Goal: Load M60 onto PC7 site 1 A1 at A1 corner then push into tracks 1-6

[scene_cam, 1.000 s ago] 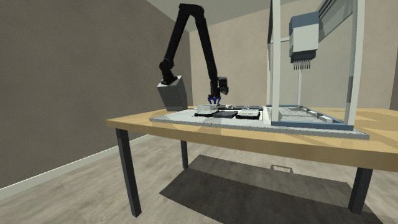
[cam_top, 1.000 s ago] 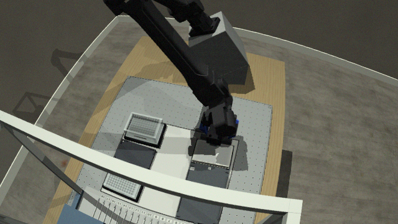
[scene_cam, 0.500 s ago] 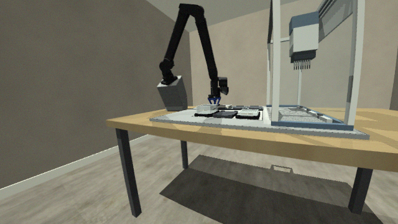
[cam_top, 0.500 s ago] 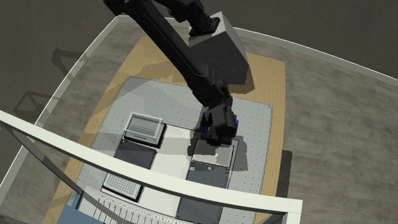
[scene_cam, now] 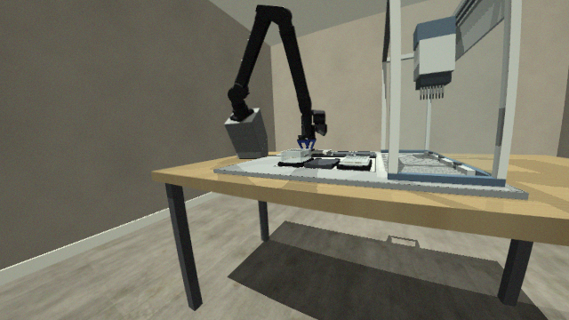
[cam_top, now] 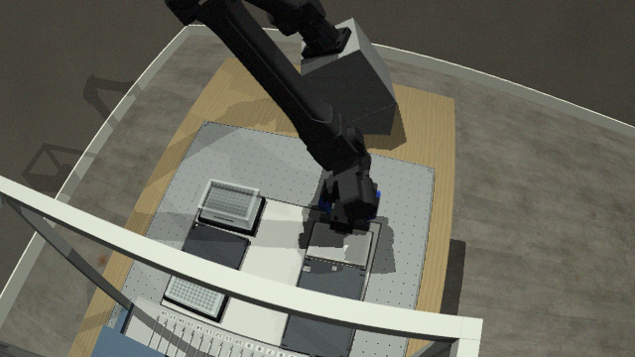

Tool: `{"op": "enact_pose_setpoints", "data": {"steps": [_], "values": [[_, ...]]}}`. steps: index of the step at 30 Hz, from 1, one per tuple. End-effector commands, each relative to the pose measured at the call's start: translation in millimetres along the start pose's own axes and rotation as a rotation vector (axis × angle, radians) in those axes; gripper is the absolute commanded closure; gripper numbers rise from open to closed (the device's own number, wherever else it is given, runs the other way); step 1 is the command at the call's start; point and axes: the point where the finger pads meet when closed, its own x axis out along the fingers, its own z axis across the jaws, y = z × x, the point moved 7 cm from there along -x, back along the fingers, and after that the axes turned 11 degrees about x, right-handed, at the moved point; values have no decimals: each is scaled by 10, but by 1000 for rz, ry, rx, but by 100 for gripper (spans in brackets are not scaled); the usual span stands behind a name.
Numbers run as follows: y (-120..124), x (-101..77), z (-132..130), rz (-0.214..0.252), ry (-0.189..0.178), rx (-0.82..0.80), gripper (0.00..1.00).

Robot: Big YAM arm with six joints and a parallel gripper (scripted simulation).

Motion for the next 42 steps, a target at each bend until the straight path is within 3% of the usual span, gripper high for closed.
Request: {"op": "enact_pose_setpoints", "data": {"steps": [1,42], "values": [[-164,63,20,-8,-1,23,20],[-328,59,54,-19,-4,26,20]]}}
